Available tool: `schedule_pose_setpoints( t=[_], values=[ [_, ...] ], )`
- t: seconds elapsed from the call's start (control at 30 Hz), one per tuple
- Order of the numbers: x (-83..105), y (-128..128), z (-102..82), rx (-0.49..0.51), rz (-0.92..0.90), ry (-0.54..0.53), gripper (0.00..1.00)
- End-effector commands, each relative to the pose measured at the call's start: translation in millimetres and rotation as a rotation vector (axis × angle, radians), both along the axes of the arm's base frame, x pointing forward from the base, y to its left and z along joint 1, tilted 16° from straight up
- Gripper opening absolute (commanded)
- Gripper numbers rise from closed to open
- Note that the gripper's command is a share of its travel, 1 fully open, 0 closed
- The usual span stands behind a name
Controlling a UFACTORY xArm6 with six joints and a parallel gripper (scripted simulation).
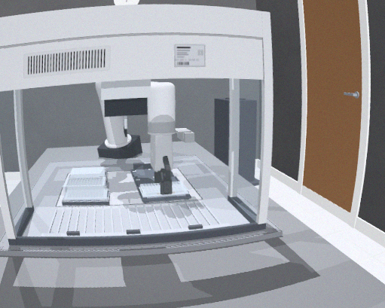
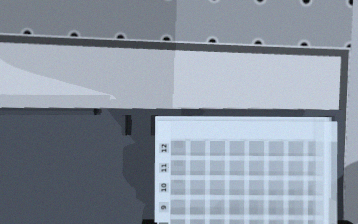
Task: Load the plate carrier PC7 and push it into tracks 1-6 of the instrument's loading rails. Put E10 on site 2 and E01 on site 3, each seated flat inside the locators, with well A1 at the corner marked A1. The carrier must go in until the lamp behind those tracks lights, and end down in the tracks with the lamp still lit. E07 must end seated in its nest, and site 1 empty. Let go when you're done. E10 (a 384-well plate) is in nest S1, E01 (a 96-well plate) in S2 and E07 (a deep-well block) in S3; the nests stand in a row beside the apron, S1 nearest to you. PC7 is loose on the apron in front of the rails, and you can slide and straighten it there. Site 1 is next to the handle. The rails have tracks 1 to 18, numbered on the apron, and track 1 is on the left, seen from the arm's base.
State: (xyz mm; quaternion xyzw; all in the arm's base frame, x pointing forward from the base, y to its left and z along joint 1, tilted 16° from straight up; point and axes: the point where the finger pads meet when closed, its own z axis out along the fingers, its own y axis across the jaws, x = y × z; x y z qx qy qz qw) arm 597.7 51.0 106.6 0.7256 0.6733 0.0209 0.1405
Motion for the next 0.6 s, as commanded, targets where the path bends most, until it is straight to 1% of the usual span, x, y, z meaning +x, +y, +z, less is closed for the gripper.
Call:
schedule_pose_setpoints(
  t=[0.0,0.33,0.37,0.57],
  values=[
    [1.2,0.4,1.6,0.001,0.001,-0.004,0.00],
    [1.2,0.4,1.7,0.001,0.001,-0.004,0.00],
    [1.4,0.3,1.0,0.001,0.001,-0.004,1.00],
    [1.4,0.3,1.0,0.001,0.001,-0.004,1.00]
  ],
)
